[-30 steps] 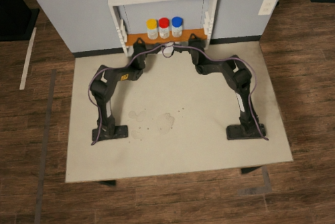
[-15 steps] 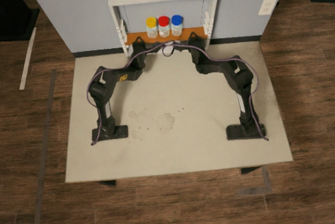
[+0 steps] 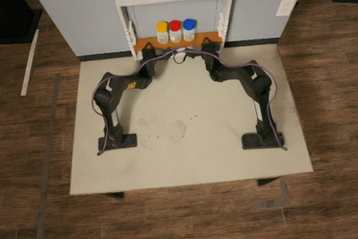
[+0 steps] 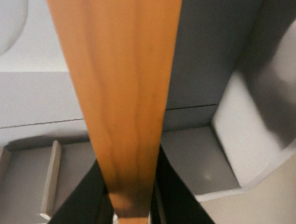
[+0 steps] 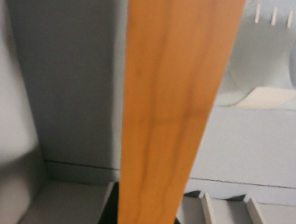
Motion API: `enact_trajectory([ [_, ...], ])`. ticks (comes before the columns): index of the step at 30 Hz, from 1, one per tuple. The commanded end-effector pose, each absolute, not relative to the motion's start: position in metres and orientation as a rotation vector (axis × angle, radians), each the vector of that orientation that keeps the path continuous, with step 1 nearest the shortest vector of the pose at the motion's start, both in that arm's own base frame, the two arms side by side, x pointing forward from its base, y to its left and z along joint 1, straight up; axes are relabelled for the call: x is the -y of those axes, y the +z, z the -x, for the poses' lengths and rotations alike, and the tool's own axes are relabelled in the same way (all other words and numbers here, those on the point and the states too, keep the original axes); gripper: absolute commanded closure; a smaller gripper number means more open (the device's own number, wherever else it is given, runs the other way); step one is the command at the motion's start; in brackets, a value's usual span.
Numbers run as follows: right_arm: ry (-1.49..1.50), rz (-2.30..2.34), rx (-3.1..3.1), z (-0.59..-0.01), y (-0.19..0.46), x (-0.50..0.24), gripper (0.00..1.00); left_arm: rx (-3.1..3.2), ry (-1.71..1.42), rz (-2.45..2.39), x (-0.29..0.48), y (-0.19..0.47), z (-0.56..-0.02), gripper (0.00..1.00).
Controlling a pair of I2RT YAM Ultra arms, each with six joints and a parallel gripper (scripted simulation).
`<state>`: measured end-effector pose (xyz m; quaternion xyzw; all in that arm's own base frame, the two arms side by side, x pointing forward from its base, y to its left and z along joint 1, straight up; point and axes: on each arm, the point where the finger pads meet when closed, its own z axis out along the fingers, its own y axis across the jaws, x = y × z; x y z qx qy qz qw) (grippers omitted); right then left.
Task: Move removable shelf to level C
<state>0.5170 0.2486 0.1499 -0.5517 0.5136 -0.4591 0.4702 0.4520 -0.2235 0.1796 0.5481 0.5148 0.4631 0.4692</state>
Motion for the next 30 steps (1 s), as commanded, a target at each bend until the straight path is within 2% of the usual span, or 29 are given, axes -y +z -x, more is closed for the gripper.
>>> enact_trajectory([
  [1,-1.176,1.230,-1.176,-0.511,0.204,-0.249,1.00,-1.179,1.179,-1.228,0.225,0.229,-0.445,1.00],
  [30,-1.176,1.230,-1.176,-0.479,0.199,-0.247,1.00,-1.179,1.179,-1.228,0.223,0.224,-0.413,1.00],
])
